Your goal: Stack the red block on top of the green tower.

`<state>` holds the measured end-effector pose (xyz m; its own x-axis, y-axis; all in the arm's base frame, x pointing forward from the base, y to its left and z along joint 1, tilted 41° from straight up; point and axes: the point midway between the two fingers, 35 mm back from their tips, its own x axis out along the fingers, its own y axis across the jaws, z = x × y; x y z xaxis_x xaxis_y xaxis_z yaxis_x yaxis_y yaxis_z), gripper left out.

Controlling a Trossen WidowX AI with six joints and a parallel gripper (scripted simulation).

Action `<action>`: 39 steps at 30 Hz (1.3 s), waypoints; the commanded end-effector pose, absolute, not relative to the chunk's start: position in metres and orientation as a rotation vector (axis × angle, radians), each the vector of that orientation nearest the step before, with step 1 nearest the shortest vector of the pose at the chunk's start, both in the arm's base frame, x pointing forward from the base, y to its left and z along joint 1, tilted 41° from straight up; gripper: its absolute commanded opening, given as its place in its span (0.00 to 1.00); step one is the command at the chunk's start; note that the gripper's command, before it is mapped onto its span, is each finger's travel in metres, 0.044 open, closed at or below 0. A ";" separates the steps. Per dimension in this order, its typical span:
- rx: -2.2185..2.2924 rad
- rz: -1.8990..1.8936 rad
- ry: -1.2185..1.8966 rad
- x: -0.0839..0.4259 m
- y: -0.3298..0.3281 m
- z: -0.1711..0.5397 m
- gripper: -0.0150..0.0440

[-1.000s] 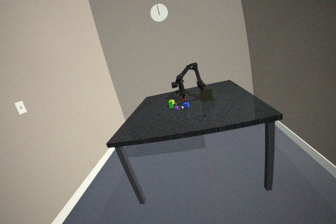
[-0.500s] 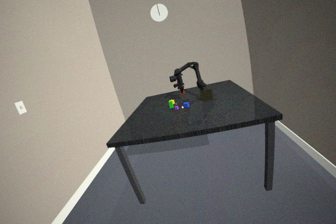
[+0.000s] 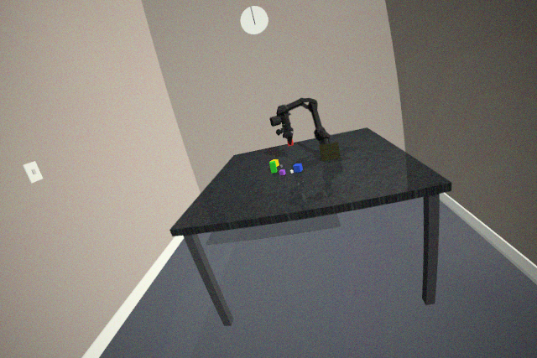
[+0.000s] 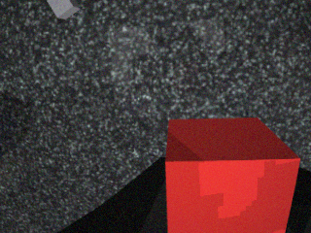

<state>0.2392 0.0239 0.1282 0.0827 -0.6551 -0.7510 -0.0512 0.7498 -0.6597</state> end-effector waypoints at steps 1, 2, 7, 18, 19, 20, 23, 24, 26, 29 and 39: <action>-0.614 -0.490 1.440 0.247 0.032 0.126 0.25; -0.615 -0.487 1.441 0.250 0.036 0.125 0.25; -0.618 -0.475 1.446 0.265 0.051 0.117 0.25; -0.612 -0.478 1.442 0.297 0.085 0.100 0.25; -0.612 -0.478 1.441 0.300 0.088 0.098 0.25; -0.611 -0.478 1.441 0.302 0.091 0.096 0.25; -0.610 -0.479 1.440 0.310 0.100 0.089 0.25; -0.609 -0.480 1.439 0.312 0.104 0.086 0.25; -0.608 -0.481 1.439 0.317 0.110 0.081 0.25; -0.607 -0.482 1.437 0.323 0.119 0.073 0.25; -0.602 -0.486 1.433 0.341 0.149 0.044 0.25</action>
<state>0.3368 0.1389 0.0552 0.0917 -0.6433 -0.7601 -0.0476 0.7596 -0.6486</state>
